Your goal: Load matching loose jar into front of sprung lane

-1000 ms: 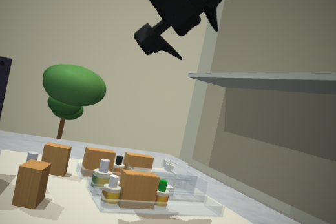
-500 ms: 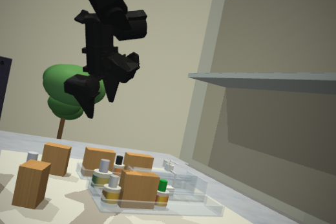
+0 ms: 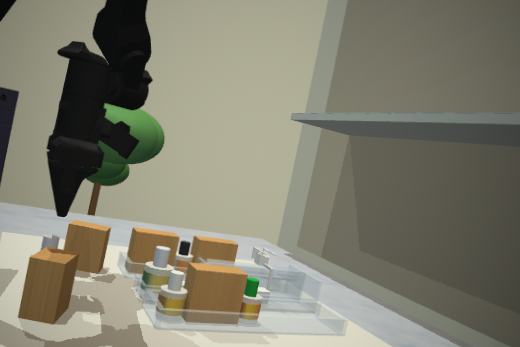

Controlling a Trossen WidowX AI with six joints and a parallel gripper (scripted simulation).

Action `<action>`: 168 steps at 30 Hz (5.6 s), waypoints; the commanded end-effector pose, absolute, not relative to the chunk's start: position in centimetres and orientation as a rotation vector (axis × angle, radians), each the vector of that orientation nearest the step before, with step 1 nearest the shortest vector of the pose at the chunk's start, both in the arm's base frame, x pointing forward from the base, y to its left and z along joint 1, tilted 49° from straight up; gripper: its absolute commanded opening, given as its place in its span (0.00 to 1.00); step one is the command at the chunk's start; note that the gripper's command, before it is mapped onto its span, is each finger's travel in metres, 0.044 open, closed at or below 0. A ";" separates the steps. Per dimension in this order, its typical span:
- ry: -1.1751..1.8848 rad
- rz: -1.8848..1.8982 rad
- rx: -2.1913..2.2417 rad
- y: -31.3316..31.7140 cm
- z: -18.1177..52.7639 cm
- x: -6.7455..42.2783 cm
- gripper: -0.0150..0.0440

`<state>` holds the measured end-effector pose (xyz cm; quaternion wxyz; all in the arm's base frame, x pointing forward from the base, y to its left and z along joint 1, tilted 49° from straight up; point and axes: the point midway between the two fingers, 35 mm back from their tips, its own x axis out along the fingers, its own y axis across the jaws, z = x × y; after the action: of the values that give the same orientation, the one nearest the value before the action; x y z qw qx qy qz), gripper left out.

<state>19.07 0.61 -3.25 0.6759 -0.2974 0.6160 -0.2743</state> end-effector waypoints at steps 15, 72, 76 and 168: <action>1.395 -0.617 -0.695 -2.5 -5.5 19.0 1.00; 1.398 -0.599 -0.686 -1.4 -5.2 19.1 0.25; 1.400 -0.596 -0.684 0.1 -4.0 18.8 0.25; 1.386 -0.624 -0.687 -2.0 -3.8 31.2 0.25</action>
<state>30.56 -2.05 -3.89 0.6679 -0.3046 0.6201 -0.2767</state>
